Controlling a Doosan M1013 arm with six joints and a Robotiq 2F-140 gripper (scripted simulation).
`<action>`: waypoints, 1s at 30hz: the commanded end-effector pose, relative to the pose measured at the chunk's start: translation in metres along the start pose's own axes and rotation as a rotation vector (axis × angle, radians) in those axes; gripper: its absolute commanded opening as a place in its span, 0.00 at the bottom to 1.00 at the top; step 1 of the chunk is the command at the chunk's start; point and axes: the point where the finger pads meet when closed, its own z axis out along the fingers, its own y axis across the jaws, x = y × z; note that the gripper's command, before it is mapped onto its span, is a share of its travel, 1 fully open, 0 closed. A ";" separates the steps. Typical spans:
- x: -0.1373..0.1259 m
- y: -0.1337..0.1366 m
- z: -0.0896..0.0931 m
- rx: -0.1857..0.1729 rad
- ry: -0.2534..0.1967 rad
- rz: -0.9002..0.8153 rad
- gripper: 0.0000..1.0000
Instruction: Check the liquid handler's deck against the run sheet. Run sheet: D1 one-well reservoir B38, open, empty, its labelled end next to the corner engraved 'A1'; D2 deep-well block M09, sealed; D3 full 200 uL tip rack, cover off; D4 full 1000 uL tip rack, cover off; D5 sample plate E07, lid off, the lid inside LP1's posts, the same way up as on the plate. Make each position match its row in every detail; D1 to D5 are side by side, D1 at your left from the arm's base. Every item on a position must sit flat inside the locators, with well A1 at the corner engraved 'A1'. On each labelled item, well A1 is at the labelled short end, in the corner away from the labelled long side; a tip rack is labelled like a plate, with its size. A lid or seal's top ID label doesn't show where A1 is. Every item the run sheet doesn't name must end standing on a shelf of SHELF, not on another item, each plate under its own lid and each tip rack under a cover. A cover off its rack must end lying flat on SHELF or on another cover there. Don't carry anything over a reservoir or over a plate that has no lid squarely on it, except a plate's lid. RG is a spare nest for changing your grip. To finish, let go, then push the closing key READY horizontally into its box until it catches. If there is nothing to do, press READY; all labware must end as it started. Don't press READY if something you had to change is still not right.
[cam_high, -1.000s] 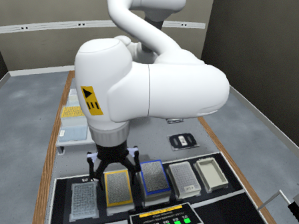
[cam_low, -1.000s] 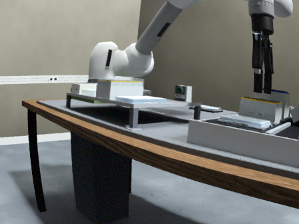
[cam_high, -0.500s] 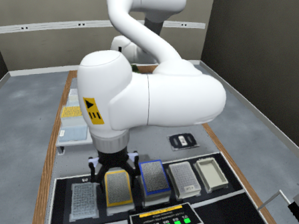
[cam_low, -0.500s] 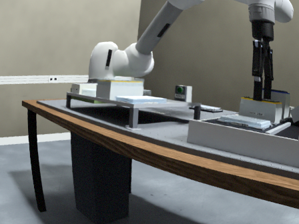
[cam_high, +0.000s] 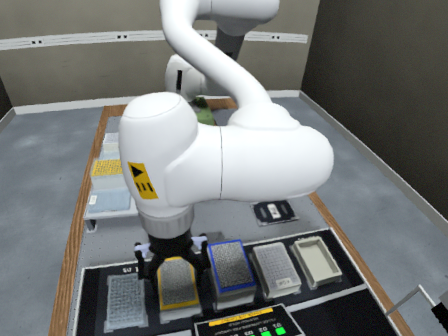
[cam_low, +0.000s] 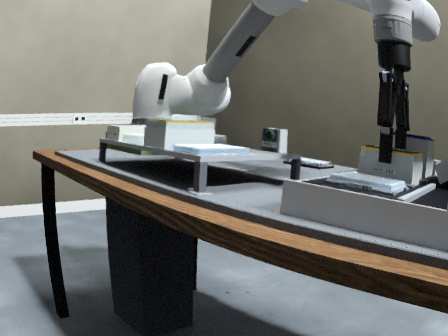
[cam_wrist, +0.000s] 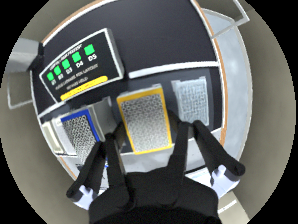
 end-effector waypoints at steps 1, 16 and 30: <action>0.000 -0.003 0.011 -0.001 0.001 -0.001 0.66; 0.000 -0.003 0.032 -0.001 0.001 -0.001 0.66; 0.000 -0.003 0.030 -0.001 0.003 -0.001 0.66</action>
